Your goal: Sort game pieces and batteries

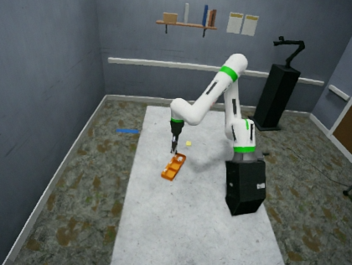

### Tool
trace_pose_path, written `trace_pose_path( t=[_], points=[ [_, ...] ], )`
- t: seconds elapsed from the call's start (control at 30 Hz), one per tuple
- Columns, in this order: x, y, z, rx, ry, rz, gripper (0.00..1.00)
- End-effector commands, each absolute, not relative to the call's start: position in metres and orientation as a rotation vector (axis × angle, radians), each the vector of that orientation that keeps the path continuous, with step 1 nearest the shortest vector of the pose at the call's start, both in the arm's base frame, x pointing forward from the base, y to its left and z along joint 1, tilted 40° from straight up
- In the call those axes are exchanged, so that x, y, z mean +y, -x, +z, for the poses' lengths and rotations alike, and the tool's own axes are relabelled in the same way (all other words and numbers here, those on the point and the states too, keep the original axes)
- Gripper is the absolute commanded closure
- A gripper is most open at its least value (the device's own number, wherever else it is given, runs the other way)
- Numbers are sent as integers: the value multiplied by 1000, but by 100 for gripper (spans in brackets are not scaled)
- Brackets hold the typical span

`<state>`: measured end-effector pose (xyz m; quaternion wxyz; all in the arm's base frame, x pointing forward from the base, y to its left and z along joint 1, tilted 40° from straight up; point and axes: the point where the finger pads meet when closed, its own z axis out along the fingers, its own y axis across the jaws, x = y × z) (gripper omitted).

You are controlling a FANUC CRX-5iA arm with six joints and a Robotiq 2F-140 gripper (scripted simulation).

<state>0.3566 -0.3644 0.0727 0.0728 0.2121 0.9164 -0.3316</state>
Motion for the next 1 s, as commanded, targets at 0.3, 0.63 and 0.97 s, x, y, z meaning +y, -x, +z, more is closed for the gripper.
trace_pose_path(
  t=[0.3, 0.63, 0.97],
  points=[
    [-317, -359, 34, 2908, -204, -1055, 78],
    [-288, -360, 10, 3013, 359, -1097, 78],
    [-288, -360, 10, 3020, 852, -1112, 78]
  ],
)
